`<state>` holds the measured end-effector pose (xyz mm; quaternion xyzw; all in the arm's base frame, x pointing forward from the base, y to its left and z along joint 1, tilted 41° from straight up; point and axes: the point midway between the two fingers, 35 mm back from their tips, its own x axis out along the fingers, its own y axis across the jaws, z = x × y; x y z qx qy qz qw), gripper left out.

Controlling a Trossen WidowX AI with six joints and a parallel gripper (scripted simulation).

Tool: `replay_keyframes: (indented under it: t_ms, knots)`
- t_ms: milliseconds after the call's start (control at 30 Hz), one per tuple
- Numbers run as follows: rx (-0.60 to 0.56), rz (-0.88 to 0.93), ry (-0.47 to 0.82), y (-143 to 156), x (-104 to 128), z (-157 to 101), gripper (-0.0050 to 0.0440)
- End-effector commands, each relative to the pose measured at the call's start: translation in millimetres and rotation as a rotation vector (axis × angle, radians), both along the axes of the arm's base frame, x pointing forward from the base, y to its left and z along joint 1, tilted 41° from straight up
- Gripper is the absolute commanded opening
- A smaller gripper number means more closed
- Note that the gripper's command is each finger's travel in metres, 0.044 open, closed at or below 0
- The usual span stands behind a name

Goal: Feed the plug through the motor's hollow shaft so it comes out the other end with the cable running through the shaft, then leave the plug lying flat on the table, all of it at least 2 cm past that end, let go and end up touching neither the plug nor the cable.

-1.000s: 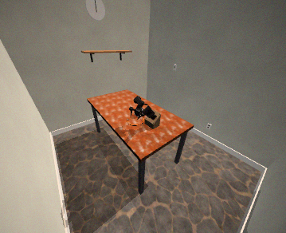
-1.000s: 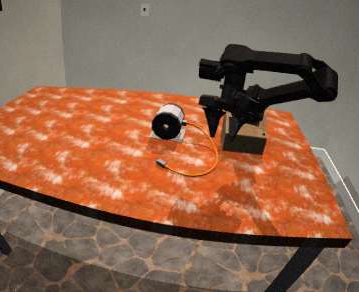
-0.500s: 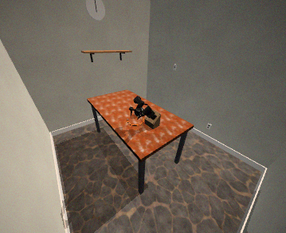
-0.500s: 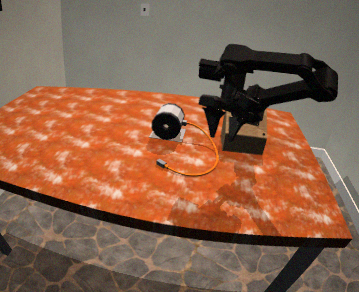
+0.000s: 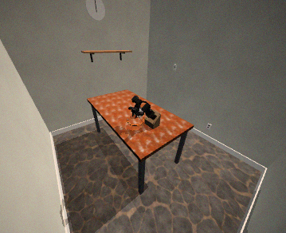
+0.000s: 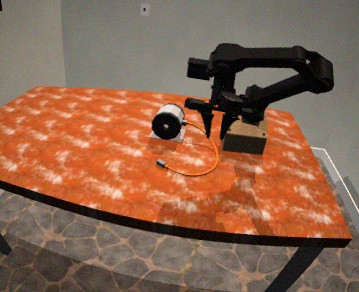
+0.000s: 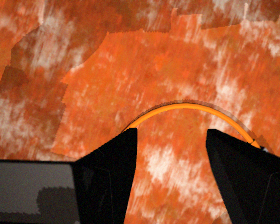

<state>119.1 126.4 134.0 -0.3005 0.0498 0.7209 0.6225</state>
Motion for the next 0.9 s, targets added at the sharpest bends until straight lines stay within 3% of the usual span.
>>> replay_keyframes:
  t_ms: [0,100,167,467,600,667,867]
  knots:
    - [-0.058,-0.072,0.143,1,10,-4,0.0160]
    - [-0.073,-0.095,0.184,1,12,-5,0.0160]
    - [-0.111,-0.173,0.309,2,18,-8,0.0160]
    - [-0.229,-0.427,0.640,8,41,-17,0.0160]
    - [-0.267,-0.556,0.785,12,50,-21,0.0160]
    - [-0.267,-0.556,0.785,12,50,-21,0.0160]
    - [-0.312,-0.801,1.026,22,67,-27,0.0160]
